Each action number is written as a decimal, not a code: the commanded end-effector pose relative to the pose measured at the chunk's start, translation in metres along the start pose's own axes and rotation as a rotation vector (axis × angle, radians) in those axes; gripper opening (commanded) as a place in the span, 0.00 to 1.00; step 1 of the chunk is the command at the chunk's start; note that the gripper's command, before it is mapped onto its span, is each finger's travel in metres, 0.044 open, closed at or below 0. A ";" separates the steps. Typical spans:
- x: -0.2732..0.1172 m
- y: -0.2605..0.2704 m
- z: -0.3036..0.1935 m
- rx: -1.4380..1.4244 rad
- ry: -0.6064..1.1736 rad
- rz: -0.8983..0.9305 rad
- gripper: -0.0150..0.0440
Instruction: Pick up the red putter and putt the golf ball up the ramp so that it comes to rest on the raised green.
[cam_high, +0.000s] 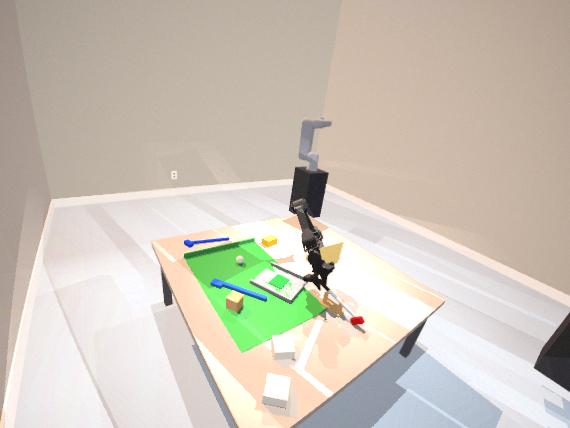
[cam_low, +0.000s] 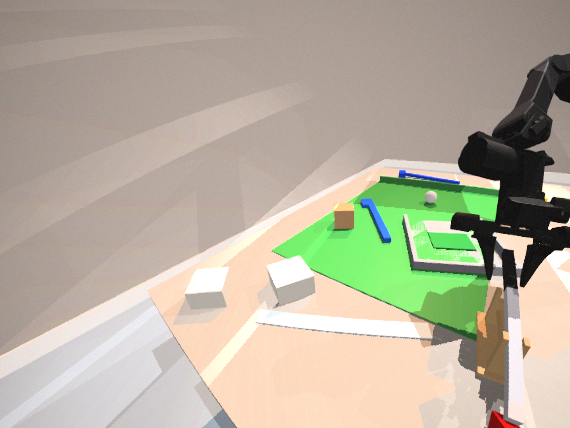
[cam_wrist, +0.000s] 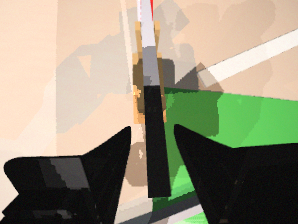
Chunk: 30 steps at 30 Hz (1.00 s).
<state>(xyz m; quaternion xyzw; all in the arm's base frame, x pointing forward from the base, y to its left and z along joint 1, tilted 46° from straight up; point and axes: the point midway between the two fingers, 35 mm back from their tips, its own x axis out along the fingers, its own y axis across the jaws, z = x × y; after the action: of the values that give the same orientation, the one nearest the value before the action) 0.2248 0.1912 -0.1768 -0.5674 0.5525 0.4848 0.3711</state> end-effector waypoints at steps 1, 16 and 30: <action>-0.001 0.000 0.000 0.000 -0.001 -0.001 0.47; -0.018 -0.003 0.012 0.000 -0.002 -0.001 0.25; -0.087 0.001 0.051 -0.001 -0.003 0.002 0.25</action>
<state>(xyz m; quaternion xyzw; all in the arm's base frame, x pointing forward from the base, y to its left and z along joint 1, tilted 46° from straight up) 0.2242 0.2569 -0.1138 -0.5708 0.5529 0.4845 0.3658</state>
